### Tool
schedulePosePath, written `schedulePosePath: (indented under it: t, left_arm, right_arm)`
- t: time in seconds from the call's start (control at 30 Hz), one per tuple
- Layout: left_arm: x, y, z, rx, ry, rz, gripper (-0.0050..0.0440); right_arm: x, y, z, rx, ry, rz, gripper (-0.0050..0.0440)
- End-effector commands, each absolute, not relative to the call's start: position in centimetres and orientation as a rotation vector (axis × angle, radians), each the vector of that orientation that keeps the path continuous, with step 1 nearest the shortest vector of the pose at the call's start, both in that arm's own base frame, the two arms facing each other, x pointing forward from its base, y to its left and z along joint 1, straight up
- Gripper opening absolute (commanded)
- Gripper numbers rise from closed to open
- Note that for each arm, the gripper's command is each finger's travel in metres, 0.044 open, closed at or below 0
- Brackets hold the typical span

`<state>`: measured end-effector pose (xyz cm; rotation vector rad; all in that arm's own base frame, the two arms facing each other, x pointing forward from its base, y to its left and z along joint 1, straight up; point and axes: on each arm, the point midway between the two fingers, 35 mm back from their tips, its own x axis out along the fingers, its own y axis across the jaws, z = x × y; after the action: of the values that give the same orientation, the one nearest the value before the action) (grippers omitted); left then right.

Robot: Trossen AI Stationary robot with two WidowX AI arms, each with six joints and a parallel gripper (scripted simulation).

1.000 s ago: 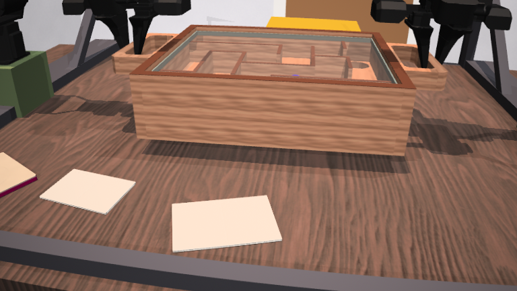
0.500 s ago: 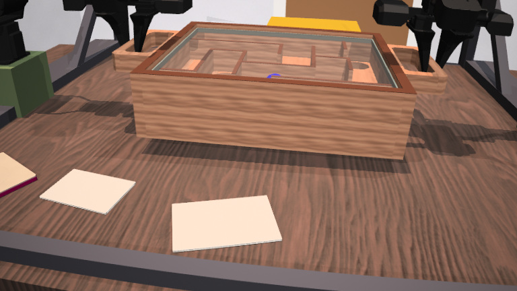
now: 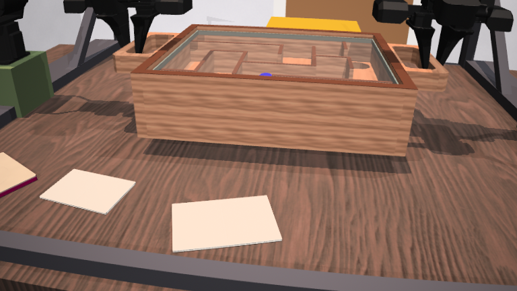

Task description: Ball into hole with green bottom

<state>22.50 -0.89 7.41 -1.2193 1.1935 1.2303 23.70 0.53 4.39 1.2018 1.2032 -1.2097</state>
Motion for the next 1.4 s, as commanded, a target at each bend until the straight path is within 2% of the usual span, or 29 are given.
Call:
schedulePosePath:
  t: [0.0,0.27,0.37,0.53,0.57,0.77,0.83,0.93,1.37]
  left_arm:
    - [23.3,-0.8,8.7,-1.259,1.176,1.180,-0.0050]
    - [23.3,-0.4,8.5,-1.284,1.225,1.171,-0.0050]
    - [22.5,-0.8,7.6,-1.273,1.201,1.176,-0.0050]
    - [23.2,-0.9,8.7,-1.245,1.161,1.196,-0.0050]
    - [22.3,-0.9,7.3,-1.240,1.149,1.197,-0.0050]
    - [23.2,-1.3,8.5,-1.192,1.138,1.241,-0.0050]
    - [22.9,-1.3,8.2,-1.202,1.112,1.222,-0.0050]
    - [23.3,-0.9,8.5,-1.228,1.188,1.216,-0.0050]
    - [22.6,-0.4,7.8,-1.297,1.236,1.162,-0.0050]
  right_arm:
    - [24.4,0.4,5.7,1.237,1.186,-1.166,-0.0050]
    - [23.9,0.1,5.0,1.269,1.225,-1.146,-0.0050]
    - [24.5,0.3,5.8,1.242,1.217,-1.168,-0.0050]
    - [24.5,0.5,5.6,1.230,1.166,-1.171,-0.0050]
    - [24.7,0.6,6.1,1.201,1.190,-1.207,-0.0050]
    - [23.9,0.8,5.1,1.184,1.136,-1.207,-0.0050]
    - [24.5,0.9,6.0,1.178,1.133,-1.211,-0.0050]
    - [23.8,0.5,4.8,1.220,1.172,-1.177,-0.0050]
    - [24.4,0.0,5.3,1.276,1.245,-1.145,-0.0050]
